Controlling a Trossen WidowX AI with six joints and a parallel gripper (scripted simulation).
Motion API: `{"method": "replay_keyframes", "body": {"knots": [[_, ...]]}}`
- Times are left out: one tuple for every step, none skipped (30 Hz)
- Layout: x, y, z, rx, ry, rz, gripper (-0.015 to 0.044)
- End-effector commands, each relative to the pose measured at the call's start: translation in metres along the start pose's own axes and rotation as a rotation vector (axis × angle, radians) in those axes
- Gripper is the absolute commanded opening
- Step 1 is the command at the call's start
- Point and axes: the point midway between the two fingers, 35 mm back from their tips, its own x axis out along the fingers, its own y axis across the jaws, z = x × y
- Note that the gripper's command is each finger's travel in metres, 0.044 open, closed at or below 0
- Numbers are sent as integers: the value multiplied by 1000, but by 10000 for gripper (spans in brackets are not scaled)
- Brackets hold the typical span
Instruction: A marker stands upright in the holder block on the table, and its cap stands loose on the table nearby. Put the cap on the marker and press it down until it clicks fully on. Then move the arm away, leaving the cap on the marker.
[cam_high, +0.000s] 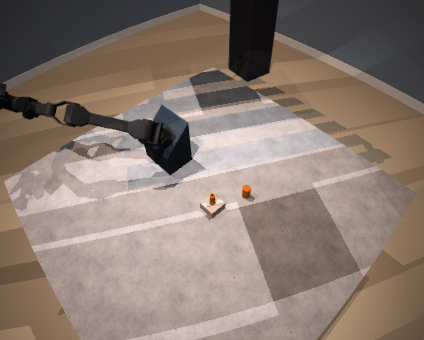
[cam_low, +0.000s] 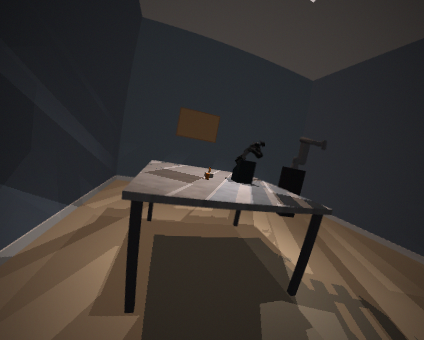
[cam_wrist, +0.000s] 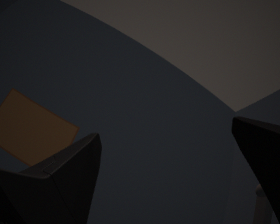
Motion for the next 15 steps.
{"method": "replay_keyframes", "body": {"knots": [[0, 1, -1, 2, 2, -1, 374], [0, 3, -3, 6, 6, -4, 347], [-1, 6, -6, 14, 14, -9, 321], [-1, 11, -11, 25, 25, -16, 295], [-2, 18, -18, 39, 39, -24, 269], [-4, 26, -25, 56, 56, -34, 252], [-5, 35, -33, 74, 76, -45, 252], [-7, 44, -41, 93, 96, -54, 252], [-8, 54, -49, 111, 116, -64, 252], [-10, 64, -56, 129, 137, -72, 252], [-12, 74, -63, 147, 157, -80, 252], [-14, 85, -70, 164, 178, -87, 252], [-16, 95, -76, 181, 199, -94, 252], [-18, 106, -82, 199, 220, -100, 252], [-21, 117, -88, 216, 241, -105, 252]]}}
